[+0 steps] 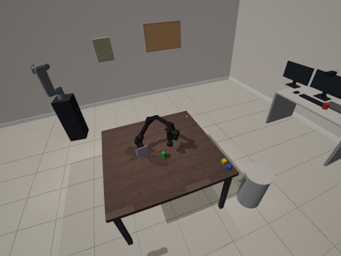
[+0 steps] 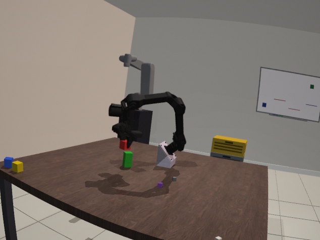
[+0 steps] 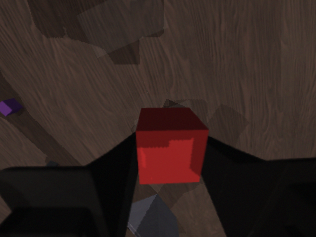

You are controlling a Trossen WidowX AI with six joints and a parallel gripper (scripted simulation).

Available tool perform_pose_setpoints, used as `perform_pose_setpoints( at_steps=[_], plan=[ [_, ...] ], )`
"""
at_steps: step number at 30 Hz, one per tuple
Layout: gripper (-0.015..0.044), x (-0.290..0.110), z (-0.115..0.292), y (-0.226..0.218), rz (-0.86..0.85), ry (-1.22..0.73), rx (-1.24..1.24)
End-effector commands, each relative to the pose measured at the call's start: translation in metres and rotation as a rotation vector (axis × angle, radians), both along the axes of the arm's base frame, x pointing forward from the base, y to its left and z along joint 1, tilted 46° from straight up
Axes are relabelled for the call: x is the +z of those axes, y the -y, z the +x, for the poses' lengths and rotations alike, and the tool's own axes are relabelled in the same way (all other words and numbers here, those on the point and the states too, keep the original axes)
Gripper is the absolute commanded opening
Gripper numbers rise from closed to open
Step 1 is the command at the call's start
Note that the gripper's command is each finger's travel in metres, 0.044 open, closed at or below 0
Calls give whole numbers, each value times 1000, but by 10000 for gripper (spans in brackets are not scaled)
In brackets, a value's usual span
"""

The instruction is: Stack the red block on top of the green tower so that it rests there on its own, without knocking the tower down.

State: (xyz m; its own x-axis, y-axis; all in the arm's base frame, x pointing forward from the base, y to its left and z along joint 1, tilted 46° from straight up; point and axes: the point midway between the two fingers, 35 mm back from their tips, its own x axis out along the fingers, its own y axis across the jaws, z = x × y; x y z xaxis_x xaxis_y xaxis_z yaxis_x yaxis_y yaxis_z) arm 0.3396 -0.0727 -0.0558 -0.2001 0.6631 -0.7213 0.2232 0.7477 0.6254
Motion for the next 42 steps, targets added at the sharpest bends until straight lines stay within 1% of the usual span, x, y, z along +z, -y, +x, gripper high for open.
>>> perform_pose_setpoints(
  at_steps=[1, 10, 17, 25, 32, 42],
  plan=[
    [0, -5, -17, 13, -4, 5, 4],
    [0, -17, -62, 33, 0, 0, 6],
    [0, -20, -92, 39, 7, -1, 8],
    [0, -26, -95, 34, 7, -1, 8],
    [0, -44, -100, 17, 8, -1, 8],
    [0, -45, -100, 16, 8, -1, 8]
  ],
)
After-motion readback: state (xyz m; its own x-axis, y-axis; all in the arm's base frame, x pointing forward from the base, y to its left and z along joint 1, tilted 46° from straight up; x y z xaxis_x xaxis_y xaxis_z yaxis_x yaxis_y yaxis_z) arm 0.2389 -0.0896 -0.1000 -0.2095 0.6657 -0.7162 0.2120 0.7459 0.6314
